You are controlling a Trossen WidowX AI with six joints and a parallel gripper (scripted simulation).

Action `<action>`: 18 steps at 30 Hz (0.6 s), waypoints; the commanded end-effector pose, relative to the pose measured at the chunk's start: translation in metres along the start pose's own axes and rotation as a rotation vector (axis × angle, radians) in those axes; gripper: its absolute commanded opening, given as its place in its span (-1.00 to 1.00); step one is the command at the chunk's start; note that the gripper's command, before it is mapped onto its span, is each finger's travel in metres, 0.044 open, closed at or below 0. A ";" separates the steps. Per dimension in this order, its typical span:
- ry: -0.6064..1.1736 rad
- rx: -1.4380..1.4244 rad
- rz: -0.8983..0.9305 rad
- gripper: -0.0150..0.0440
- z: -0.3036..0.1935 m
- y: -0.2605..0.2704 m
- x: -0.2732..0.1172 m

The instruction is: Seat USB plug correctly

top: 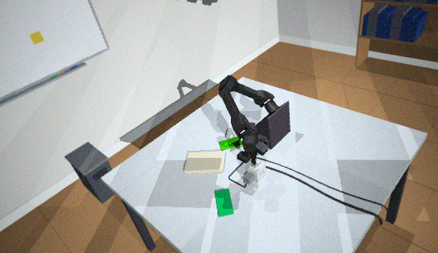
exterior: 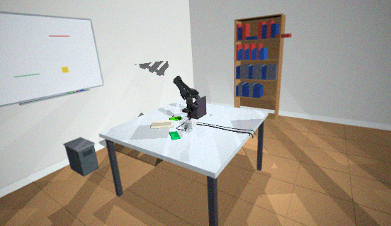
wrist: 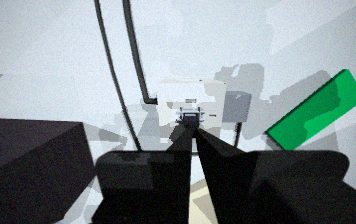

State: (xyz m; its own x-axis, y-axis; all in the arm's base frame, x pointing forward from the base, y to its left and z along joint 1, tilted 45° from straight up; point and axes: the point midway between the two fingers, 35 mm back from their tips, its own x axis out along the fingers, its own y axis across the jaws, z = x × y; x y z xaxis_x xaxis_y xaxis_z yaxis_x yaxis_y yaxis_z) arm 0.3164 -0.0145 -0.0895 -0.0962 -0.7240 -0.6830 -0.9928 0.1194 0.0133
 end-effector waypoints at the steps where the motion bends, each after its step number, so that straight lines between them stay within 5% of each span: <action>1: 0.002 -0.004 -0.003 -0.49 0.000 0.000 0.001; 18: 0.002 -0.004 -0.003 -0.49 0.000 -0.001 0.003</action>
State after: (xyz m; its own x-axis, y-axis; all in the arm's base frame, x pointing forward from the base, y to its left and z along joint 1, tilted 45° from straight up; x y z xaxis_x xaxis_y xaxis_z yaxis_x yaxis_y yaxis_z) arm 0.3162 -0.0160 -0.0911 -0.0962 -0.7241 -0.6830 -0.9928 0.1194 0.0133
